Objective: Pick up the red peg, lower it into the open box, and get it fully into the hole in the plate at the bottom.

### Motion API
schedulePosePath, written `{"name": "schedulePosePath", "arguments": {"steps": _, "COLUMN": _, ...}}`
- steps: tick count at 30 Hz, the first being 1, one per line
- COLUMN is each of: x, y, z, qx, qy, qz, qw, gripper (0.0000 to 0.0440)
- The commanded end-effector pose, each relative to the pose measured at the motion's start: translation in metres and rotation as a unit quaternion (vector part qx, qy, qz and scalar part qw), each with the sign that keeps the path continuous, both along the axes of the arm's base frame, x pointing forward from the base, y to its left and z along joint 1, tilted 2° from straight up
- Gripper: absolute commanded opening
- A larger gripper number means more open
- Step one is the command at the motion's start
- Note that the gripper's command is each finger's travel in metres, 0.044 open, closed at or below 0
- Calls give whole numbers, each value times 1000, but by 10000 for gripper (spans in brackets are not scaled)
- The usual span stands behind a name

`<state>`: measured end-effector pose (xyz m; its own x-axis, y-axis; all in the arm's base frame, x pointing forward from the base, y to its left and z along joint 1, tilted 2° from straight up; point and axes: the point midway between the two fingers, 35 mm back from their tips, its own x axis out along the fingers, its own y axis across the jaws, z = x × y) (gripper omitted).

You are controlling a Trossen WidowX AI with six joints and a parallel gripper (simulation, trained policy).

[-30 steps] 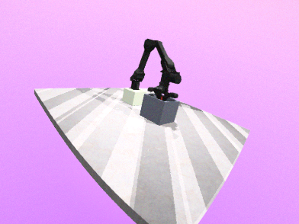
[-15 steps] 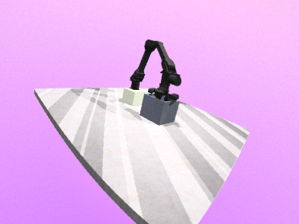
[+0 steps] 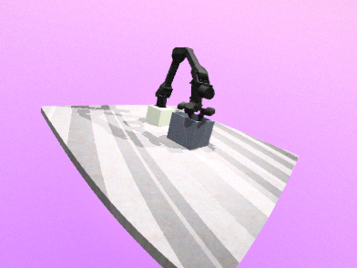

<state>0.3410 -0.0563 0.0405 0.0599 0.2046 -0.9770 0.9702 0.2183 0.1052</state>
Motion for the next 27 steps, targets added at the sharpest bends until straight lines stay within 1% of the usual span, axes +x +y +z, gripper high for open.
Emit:
{"name": "schedulePosePath", "arguments": {"steps": 1, "x": 3, "y": -2, "z": 7, "qx": 15, "qy": -6, "qz": 0, "qw": 1000, "gripper": 183}}
{"name": "schedulePosePath", "arguments": {"steps": 12, "x": 12, "y": -13, "z": 25, "qx": 38, "qy": -30, "qz": -7, "qw": 999, "gripper": 214}}
{"name": "schedulePosePath", "arguments": {"steps": 22, "x": 24, "y": -27, "z": 45, "qx": 45, "qy": -64, "qz": -12, "qw": 997, "gripper": 231}}
{"name": "schedulePosePath", "arguments": {"steps": 24, "x": 27, "y": -31, "z": 50, "qx": 45, "qy": -73, "qz": -12, "qw": 996, "gripper": 229}}
{"name": "schedulePosePath", "arguments": {"steps": 26, "x": 30, "y": -34, "z": 55, "qx": 45, "qy": -82, "qz": -12, "qw": 996, "gripper": 210}}
{"name": "schedulePosePath", "arguments": {"steps": 27, "x": 31, "y": -36, "z": 57, "qx": 45, "qy": -87, "qz": -11, "qw": 995, "gripper": 193}}
